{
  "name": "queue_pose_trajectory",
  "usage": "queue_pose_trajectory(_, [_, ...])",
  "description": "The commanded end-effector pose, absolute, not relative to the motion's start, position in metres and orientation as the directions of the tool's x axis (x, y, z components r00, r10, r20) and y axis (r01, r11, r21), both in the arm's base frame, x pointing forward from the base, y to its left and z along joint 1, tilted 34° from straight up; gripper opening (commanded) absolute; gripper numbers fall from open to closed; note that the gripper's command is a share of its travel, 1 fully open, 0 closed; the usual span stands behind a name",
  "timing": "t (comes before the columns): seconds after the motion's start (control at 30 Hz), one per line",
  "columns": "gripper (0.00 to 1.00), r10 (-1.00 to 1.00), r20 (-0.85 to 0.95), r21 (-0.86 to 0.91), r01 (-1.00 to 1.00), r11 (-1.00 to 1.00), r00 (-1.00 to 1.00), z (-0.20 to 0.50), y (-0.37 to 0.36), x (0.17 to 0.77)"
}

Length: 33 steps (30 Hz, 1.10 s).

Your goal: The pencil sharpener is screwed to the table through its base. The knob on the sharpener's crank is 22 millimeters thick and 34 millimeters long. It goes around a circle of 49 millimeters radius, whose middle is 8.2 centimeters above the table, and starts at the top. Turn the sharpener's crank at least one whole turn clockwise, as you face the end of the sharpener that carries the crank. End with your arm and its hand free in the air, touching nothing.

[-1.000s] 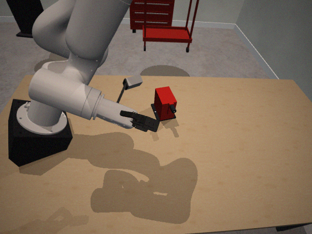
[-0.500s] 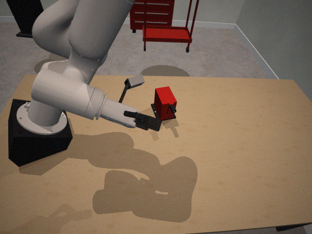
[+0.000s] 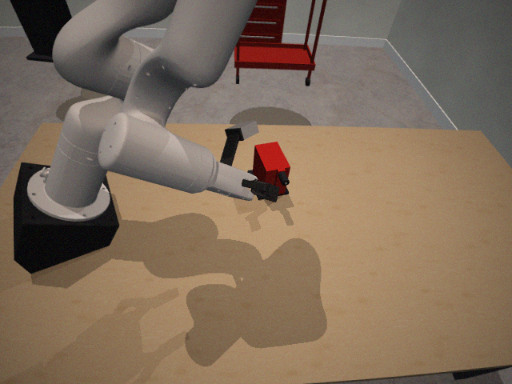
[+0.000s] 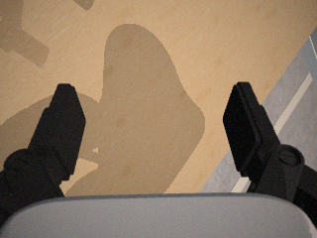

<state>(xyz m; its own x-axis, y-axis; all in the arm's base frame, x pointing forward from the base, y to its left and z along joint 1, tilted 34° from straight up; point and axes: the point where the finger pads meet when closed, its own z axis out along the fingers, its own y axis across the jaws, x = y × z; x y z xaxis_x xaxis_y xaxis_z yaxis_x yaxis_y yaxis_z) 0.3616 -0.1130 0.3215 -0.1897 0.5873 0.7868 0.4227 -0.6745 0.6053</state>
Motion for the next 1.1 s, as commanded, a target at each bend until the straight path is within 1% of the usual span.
queue_pose_trajectory(0.0, [1.00, 0.583, 0.789, 0.576, 0.564, -0.592, -0.194, 0.316, -0.083, 0.371])
queue_pose_trajectory(0.3, [1.00, 0.635, 0.748, 0.527, 0.755, -0.391, -0.193, 0.305, -0.040, 0.373])
queue_pose_trajectory(0.37, [1.00, 0.635, 0.748, 0.527, 0.755, -0.391, -0.193, 0.305, -0.040, 0.373])
queue_pose_trajectory(0.4, [1.00, 0.664, 0.722, 0.510, 0.799, -0.318, -0.196, 0.302, -0.029, 0.373])
queue_pose_trajectory(0.53, [1.00, 0.703, 0.681, 0.491, 0.839, -0.233, -0.203, 0.299, -0.019, 0.373])
queue_pose_trajectory(0.87, [1.00, 0.831, 0.491, 0.459, 0.888, 0.007, -0.260, 0.305, 0.000, 0.385])
queue_pose_trajectory(0.93, [1.00, 0.831, 0.491, 0.459, 0.888, 0.007, -0.260, 0.305, 0.000, 0.385])
queue_pose_trajectory(0.97, [1.00, 0.864, 0.415, 0.462, 0.884, 0.070, -0.286, 0.312, 0.004, 0.393])
queue_pose_trajectory(1.03, [1.00, 0.867, 0.405, 0.463, 0.883, 0.078, -0.289, 0.313, 0.004, 0.394])
queue_pose_trajectory(1.07, [1.00, 0.885, 0.350, 0.470, 0.875, 0.117, -0.307, 0.320, 0.007, 0.400])
